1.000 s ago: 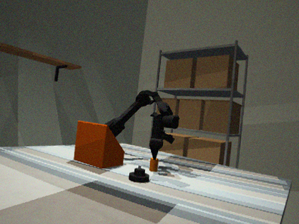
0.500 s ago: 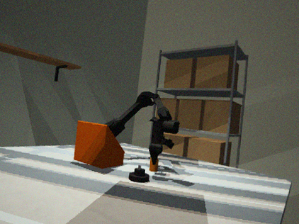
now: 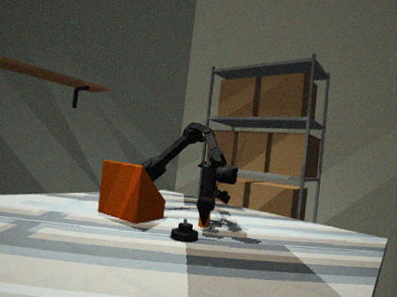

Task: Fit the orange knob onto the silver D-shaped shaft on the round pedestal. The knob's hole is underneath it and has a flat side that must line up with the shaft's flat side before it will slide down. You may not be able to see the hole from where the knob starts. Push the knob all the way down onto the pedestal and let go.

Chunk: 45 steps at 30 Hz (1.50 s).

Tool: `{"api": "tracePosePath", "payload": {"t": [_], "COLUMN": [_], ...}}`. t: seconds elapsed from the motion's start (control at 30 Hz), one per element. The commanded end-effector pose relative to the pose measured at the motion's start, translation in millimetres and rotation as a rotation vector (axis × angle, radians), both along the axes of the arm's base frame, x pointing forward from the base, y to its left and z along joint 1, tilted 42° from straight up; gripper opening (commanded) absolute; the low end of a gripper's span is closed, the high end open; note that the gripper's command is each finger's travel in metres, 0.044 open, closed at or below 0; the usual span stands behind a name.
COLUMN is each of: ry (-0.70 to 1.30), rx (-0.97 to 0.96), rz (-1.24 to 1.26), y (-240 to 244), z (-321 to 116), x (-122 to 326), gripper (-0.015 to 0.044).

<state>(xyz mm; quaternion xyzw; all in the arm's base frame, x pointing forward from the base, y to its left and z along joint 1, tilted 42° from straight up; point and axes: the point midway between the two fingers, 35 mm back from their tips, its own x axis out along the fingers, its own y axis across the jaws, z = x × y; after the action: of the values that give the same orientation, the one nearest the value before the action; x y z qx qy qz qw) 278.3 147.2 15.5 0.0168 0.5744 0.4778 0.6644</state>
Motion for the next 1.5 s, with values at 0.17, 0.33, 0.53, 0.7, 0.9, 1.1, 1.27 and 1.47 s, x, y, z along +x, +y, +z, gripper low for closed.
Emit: {"api": "tracePosePath", "payload": {"t": [0.17,0.33,0.53,0.7,0.9,1.1,1.27,1.47], "ry": [0.005,0.005,0.005,0.004,0.002,0.003,0.004,0.005], "rx": [0.004,0.004,0.004,0.001,-0.007,-0.008,-0.004,-0.001], "rz": [-0.002,-0.002,-0.002,-0.003,-0.004,-0.004,-0.003,-0.002], "y": [4.5,4.5,4.5,-1.7,-27.9,-54.8,-77.0,-87.7], "z": [-4.7,-4.7,-4.7,1.5,28.6,58.5,85.3,99.2], "x": [-2.4,-2.4,-2.4,1.2,12.2,17.3,16.8,15.0], "gripper": [0.0335,0.0204,0.0125,0.0013,0.0,0.0,0.0,0.0]}}
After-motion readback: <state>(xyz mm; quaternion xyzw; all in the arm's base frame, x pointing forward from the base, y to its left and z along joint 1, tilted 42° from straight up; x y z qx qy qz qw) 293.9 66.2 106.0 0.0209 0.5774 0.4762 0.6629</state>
